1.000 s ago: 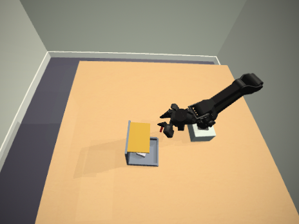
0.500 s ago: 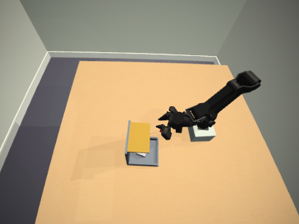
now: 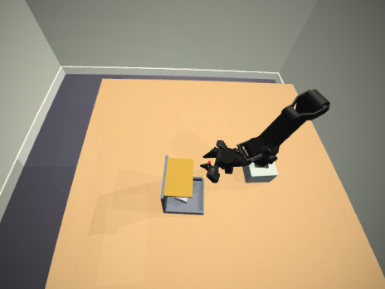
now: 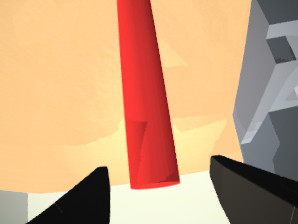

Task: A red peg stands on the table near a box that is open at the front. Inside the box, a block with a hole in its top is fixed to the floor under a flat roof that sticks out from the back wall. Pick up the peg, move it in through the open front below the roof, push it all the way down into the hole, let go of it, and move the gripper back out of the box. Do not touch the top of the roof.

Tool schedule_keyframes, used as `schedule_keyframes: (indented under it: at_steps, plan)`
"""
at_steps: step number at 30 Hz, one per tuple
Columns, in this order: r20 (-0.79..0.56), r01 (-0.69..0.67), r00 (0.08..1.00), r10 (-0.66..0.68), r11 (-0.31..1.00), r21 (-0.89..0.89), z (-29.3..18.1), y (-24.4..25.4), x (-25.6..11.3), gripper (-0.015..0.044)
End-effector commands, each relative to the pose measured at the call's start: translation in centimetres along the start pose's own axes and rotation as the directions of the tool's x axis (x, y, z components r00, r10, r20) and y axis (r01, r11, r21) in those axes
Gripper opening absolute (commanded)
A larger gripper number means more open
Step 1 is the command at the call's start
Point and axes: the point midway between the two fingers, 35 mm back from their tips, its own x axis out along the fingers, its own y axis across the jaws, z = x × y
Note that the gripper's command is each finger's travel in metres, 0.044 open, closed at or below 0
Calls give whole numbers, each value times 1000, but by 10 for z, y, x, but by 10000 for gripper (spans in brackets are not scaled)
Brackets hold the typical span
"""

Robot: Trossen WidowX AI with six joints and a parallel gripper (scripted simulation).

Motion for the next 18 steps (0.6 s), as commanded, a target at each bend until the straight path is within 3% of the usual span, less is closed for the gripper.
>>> schedule_keyframes:
  at_steps: [1,16,18]
  plan:
    - [9,0,1000,0,1000,-10,8,2,3,220]
    - [10,0,1000,0,1000,-10,25,6,9,220]
    - [5,-2,1000,2,1000,-4,22,5,9,167]
